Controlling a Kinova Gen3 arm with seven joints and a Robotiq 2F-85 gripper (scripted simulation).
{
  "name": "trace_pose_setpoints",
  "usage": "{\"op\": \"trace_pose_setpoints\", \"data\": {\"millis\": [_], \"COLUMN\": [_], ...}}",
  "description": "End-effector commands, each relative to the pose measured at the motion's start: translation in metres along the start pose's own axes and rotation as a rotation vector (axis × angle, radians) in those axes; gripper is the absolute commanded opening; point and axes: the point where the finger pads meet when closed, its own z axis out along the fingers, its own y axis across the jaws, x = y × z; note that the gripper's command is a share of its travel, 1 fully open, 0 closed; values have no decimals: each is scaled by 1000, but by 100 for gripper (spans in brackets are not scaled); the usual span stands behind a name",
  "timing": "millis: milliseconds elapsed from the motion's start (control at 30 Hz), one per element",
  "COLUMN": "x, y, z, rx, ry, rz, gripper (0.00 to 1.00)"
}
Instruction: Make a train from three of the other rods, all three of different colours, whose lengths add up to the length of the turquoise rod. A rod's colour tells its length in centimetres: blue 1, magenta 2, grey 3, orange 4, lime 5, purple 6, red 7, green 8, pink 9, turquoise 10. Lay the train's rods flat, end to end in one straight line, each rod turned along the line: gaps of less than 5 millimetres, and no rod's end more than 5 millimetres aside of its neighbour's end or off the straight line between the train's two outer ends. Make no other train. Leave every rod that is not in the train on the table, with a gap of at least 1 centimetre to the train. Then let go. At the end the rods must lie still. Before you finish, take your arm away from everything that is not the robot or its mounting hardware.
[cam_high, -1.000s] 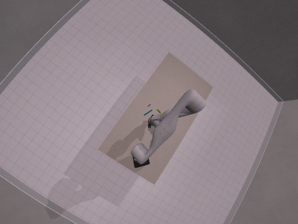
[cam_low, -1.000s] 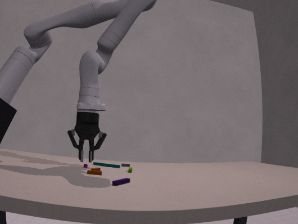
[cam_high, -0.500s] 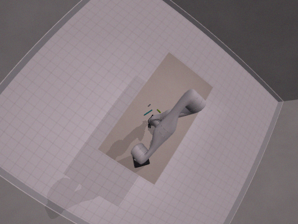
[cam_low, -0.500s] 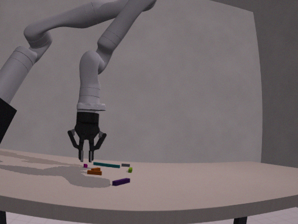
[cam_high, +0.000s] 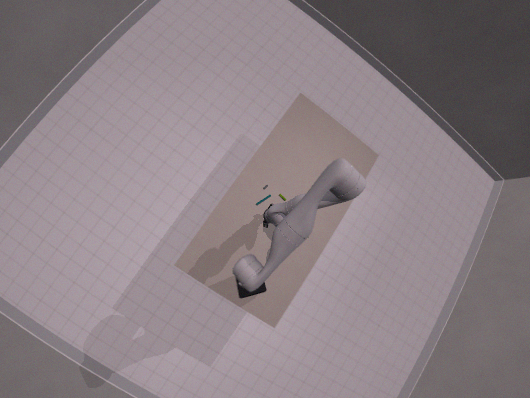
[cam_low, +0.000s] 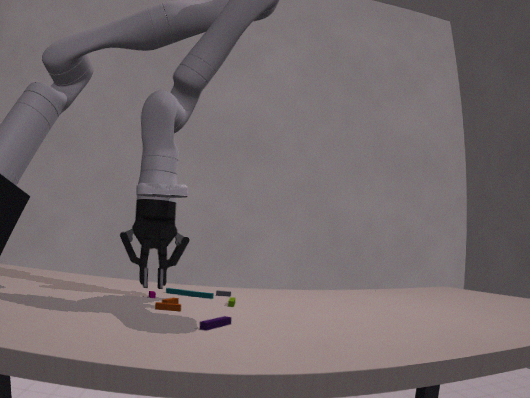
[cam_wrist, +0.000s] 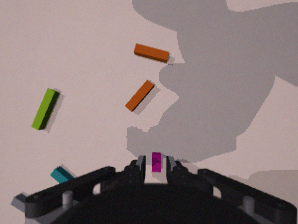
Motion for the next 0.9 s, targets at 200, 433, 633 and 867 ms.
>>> {"op": "trace_pose_setpoints", "data": {"millis": [200, 433, 633, 867], "x": [0, 0, 0, 0], "y": [0, 0, 0, 0], "z": [6, 13, 15, 16], "rx": [1, 1, 1, 1], "ry": [1, 1, 1, 1], "rz": [-6, -6, -6, -6], "gripper": [24, 24, 24, 24]}}
